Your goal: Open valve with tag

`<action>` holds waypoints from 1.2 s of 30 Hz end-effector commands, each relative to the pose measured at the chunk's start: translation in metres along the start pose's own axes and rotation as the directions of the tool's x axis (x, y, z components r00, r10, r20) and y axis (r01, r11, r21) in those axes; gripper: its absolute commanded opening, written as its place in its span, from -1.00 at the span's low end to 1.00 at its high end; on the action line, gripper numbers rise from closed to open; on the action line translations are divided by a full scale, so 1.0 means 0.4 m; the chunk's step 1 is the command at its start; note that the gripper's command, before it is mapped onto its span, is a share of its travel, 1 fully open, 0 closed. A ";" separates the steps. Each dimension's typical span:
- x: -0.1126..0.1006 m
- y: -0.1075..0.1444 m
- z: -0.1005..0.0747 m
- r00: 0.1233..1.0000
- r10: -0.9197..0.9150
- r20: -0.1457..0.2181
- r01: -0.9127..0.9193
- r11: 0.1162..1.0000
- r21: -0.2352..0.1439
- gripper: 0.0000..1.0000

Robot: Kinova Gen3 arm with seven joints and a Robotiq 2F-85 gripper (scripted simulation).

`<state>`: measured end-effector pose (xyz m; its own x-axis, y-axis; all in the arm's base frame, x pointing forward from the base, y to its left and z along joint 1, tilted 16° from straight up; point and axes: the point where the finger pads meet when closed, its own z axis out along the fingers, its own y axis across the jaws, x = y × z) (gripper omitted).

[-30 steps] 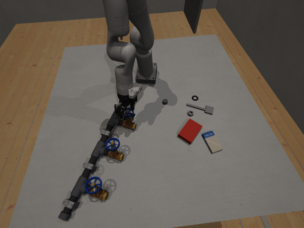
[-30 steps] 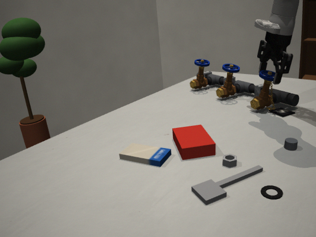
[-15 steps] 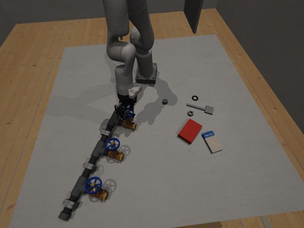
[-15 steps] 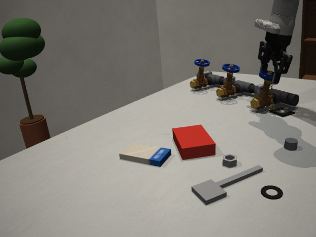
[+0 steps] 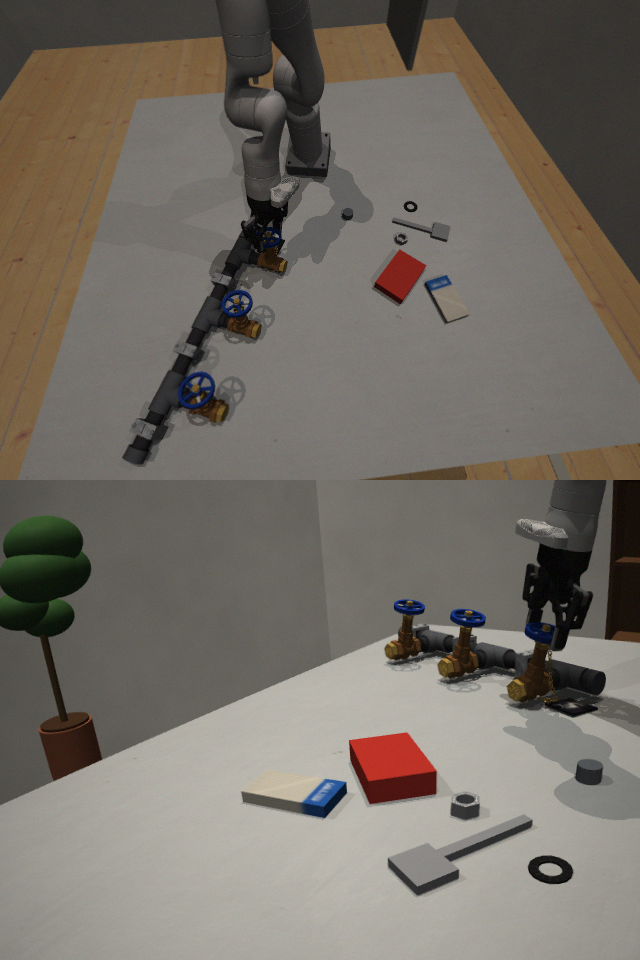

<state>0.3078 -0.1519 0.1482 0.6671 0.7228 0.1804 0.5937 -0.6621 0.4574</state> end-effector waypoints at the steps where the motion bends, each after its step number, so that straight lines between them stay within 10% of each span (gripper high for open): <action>1: 0.000 0.001 0.000 1.000 -0.007 0.000 0.007 1.000 -0.001 0.42; 36: 0.000 0.001 0.000 0.896 -0.444 0.000 0.444 0.896 -0.001 0.42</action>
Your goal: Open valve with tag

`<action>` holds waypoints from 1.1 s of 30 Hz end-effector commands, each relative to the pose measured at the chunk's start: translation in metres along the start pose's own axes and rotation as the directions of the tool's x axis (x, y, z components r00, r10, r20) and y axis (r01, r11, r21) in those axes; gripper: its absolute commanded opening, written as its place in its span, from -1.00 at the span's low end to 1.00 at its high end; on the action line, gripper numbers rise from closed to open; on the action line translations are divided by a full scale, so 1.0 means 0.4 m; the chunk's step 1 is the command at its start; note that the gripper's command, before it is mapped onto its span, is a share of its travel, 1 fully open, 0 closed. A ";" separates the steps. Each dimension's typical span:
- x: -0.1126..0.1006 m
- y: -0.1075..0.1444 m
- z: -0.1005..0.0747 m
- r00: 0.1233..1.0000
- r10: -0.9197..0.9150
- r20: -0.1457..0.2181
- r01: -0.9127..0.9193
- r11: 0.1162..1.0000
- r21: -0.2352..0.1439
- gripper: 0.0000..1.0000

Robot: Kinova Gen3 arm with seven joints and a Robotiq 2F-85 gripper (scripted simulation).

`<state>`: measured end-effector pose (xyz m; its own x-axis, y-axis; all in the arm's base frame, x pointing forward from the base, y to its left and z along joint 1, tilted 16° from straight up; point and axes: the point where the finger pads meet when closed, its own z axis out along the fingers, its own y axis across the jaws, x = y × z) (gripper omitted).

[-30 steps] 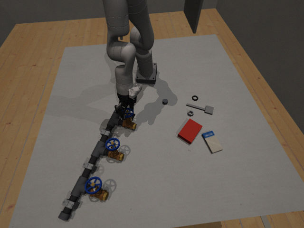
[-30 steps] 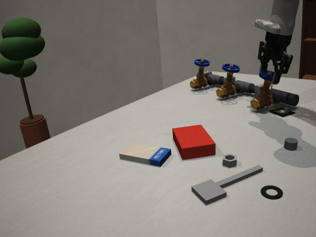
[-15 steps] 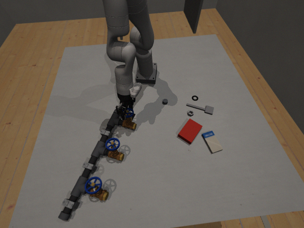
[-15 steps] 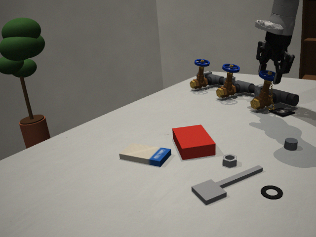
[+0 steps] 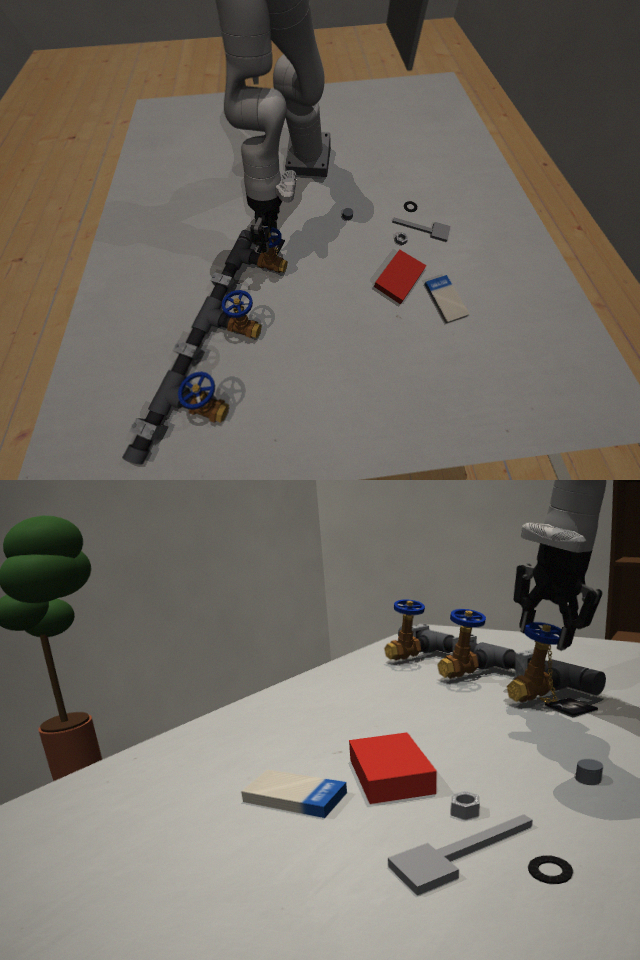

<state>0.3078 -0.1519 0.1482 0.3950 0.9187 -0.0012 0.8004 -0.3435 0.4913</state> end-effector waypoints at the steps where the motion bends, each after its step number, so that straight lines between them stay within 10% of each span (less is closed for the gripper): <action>1: 0.000 0.001 0.000 0.995 -0.104 0.003 0.104 0.995 -0.001 0.42; 22: 0.000 0.001 0.000 0.784 -0.621 0.003 0.621 0.784 0.001 0.42; 33: 0.000 0.001 0.000 0.460 -0.888 0.002 0.888 0.460 0.002 0.42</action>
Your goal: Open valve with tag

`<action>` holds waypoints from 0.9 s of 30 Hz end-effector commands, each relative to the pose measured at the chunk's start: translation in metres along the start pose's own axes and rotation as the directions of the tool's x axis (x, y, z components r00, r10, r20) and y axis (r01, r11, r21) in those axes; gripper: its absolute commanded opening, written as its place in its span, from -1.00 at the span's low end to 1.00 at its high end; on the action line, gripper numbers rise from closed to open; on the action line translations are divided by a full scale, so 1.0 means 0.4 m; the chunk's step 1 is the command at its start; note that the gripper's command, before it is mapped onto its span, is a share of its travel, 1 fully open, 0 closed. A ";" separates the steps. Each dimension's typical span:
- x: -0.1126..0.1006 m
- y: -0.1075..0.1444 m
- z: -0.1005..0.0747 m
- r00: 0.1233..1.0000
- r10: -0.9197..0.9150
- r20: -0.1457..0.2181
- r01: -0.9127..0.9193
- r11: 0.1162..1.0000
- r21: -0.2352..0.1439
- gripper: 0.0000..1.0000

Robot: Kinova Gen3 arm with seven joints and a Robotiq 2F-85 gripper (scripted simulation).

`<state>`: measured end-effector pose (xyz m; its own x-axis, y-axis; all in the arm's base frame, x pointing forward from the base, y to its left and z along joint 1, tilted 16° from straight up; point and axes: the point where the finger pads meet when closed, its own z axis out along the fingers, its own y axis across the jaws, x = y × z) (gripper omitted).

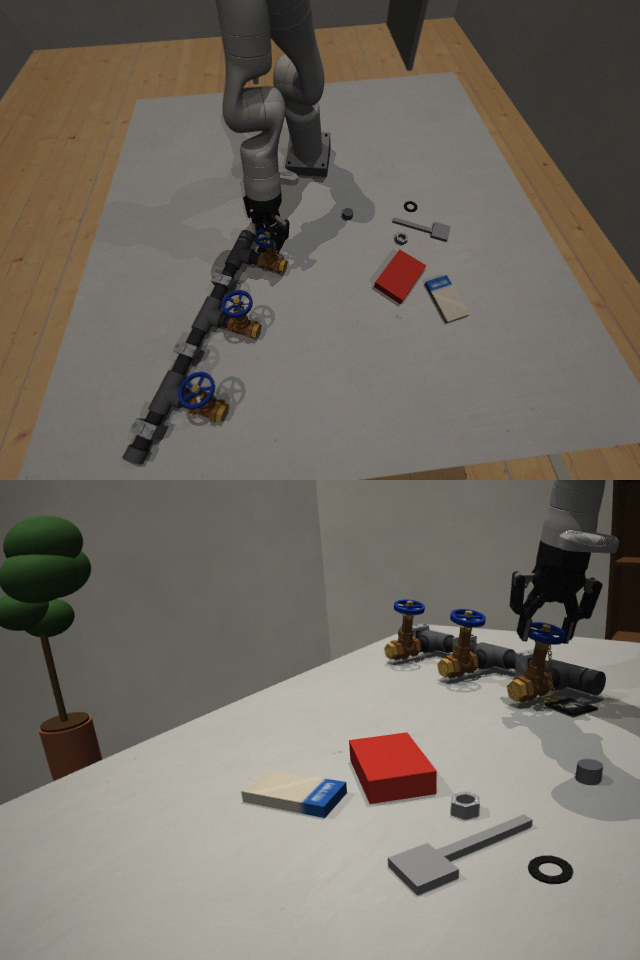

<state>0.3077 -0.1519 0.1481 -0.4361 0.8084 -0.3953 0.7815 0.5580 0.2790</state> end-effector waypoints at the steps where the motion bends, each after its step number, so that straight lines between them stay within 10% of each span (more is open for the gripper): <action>1: -0.001 0.000 0.000 0.986 -0.168 0.012 0.168 0.986 0.004 0.42; 27: -0.001 0.000 0.000 0.571 -0.821 0.006 0.821 0.571 0.011 0.42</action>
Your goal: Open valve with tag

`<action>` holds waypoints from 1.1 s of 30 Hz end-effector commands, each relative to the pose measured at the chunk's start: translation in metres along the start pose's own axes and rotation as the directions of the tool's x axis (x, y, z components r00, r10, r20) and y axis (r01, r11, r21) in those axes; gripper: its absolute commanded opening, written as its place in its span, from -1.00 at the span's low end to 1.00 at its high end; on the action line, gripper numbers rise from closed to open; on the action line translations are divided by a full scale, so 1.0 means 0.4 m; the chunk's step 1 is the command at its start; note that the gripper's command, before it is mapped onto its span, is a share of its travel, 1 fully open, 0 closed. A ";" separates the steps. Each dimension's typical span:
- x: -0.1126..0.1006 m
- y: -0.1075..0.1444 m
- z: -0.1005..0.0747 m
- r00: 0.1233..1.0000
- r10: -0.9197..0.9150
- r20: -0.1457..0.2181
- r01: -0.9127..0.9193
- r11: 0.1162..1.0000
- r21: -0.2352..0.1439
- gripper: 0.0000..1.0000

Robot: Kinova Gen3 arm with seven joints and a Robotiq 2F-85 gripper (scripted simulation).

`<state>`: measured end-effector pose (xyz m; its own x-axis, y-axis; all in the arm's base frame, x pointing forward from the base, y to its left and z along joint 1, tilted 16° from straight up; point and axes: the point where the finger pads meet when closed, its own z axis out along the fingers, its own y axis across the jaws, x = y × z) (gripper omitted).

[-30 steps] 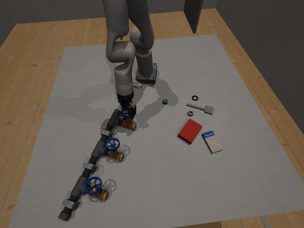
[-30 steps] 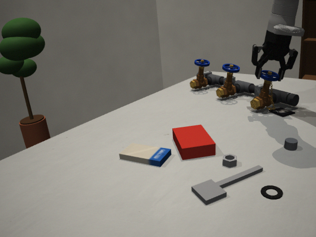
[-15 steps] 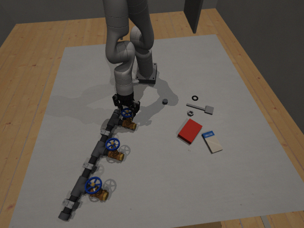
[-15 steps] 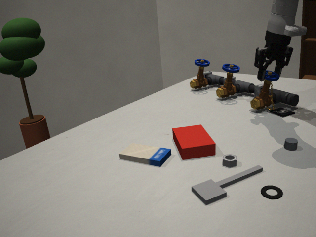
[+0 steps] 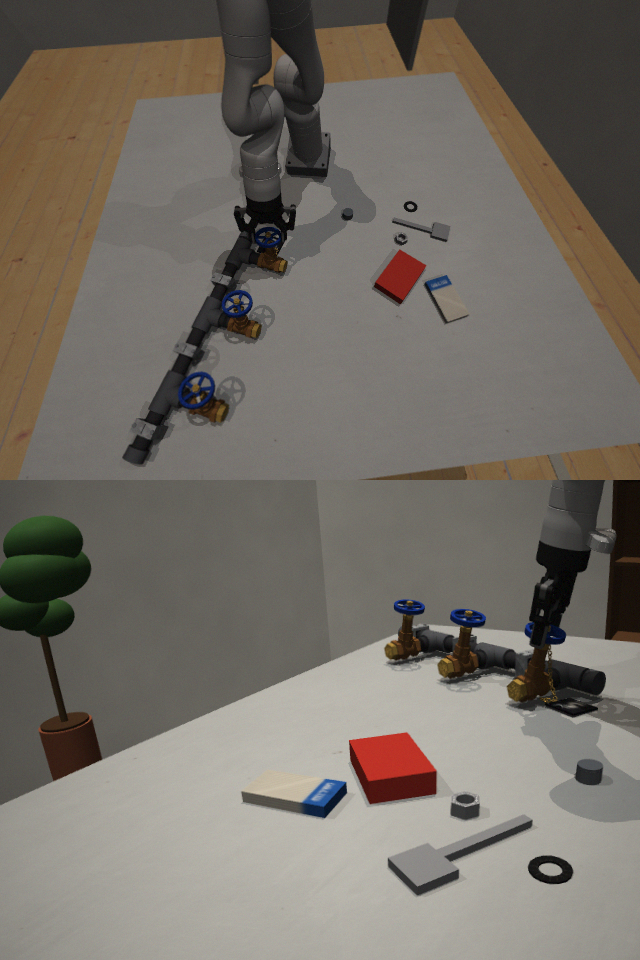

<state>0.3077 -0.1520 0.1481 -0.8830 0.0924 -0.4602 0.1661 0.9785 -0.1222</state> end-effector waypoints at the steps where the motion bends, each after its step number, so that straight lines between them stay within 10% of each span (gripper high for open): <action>1: -0.001 0.000 0.000 0.993 -0.120 0.014 0.120 0.993 0.015 0.42; 33: -0.001 0.000 0.000 0.778 -0.628 0.004 0.628 0.778 0.020 0.42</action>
<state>0.3077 -0.1520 0.1482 -0.8029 -0.5220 -0.2878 -0.4068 0.8328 -0.3755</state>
